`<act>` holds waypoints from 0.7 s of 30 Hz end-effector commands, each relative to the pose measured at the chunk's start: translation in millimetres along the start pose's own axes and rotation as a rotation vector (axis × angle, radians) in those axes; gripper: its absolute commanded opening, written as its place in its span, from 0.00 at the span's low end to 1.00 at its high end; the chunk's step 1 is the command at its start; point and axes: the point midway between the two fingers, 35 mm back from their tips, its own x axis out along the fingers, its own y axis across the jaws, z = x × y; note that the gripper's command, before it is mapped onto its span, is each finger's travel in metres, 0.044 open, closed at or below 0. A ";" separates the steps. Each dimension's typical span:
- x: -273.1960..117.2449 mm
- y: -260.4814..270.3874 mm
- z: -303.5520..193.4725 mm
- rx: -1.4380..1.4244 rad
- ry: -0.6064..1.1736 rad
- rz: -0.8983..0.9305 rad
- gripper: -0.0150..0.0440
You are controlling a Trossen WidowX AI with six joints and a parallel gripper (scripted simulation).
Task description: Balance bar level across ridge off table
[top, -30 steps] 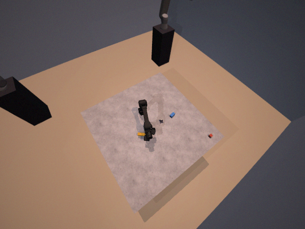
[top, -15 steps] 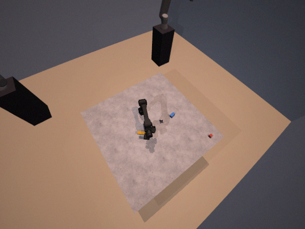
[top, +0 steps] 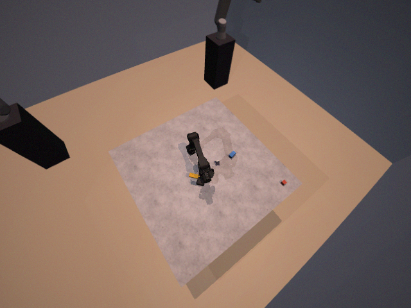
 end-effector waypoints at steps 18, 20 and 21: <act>-3.4 57.4 57.4 0.357 -0.008 0.005 0.25; -3.6 63.6 62.2 0.393 -0.008 0.006 0.25; -3.7 66.7 64.6 0.411 -0.008 0.007 0.25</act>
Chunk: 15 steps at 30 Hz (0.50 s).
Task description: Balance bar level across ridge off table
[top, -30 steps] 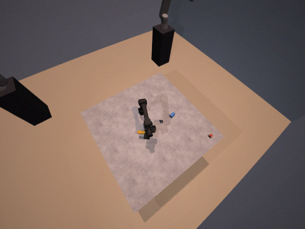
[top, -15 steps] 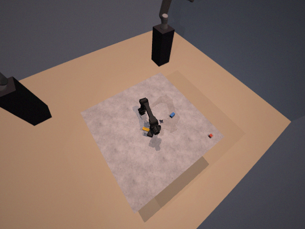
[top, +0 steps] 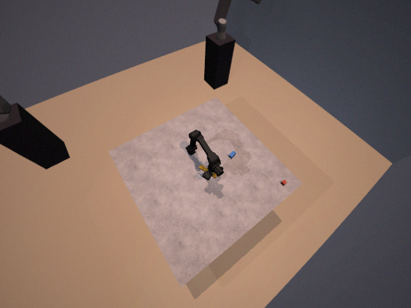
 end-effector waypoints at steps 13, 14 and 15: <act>-2.2 60.3 9.6 0.288 0.000 0.008 0.25; -2.3 64.3 9.9 0.308 0.000 0.008 0.25; -2.4 68.3 10.2 0.328 0.000 0.009 0.25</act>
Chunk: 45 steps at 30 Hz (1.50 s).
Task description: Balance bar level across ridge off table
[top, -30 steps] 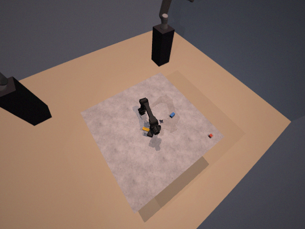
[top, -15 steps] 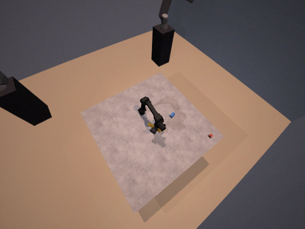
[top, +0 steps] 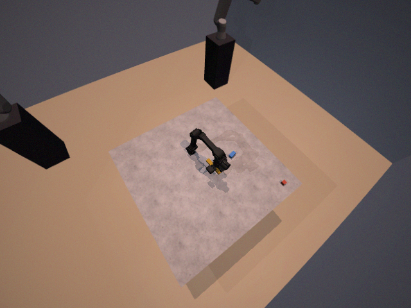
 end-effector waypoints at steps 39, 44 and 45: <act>23.9 75.9 -36.0 0.470 0.006 0.008 0.25; 32.1 75.2 -36.6 0.472 0.006 0.008 0.25; 33.8 75.0 -36.7 0.473 0.006 0.008 0.25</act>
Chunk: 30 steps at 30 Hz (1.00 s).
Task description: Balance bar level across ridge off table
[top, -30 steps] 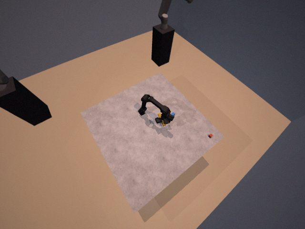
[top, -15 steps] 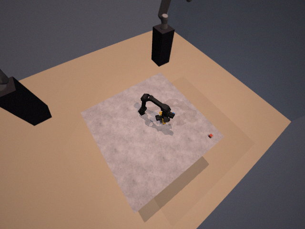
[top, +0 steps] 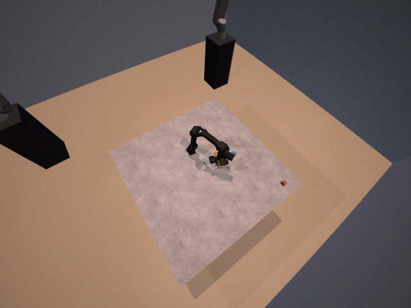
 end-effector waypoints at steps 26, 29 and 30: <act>12.0 -2.6 -1.8 0.007 0.006 -0.001 0.25; 12.3 -2.6 -1.8 0.007 0.006 -0.001 0.25; 12.3 -2.6 -1.8 0.007 0.006 -0.001 0.25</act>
